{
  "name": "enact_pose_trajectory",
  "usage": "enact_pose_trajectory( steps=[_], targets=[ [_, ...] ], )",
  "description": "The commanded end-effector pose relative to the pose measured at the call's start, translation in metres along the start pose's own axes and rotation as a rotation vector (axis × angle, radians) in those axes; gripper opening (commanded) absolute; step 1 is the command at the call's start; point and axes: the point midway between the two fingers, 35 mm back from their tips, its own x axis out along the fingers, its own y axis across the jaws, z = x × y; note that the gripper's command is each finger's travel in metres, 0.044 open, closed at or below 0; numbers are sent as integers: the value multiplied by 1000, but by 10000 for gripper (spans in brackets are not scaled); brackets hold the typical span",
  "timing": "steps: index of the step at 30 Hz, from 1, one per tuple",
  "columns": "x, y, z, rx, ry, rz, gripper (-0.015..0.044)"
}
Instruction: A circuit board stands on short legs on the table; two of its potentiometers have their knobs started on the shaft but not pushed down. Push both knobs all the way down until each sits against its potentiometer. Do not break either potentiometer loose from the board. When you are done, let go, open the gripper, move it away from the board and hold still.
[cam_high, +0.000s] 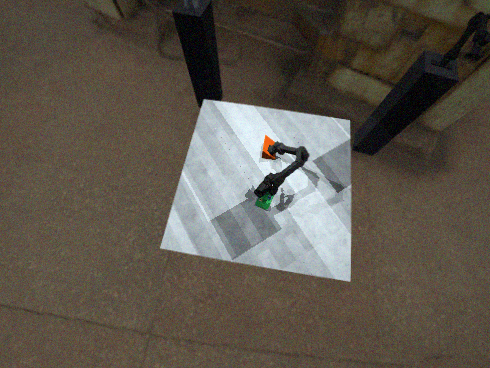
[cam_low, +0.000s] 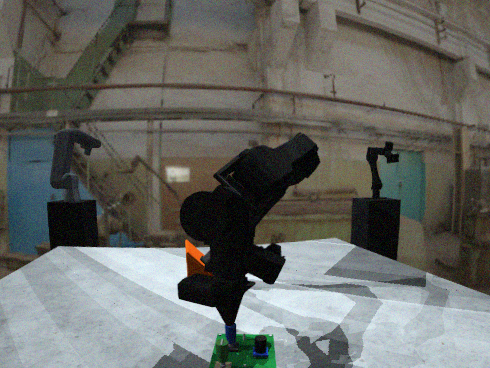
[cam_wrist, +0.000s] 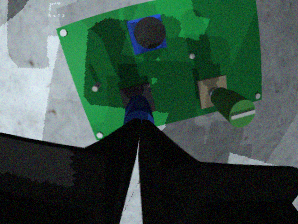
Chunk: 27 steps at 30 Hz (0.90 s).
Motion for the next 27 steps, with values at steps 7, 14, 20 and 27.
enact_pose_trajectory(
  steps=[7, 14, 20, 27],
  targets=[
    [23, 1, 4, -24, 8, 39, 0],
    [23, 1, 4, -24, 8, 39, 0],
    [23, 1, 4, -24, 8, 38, 0],
    [14, 0, 4, -24, 8, 38, 0]
  ],
)
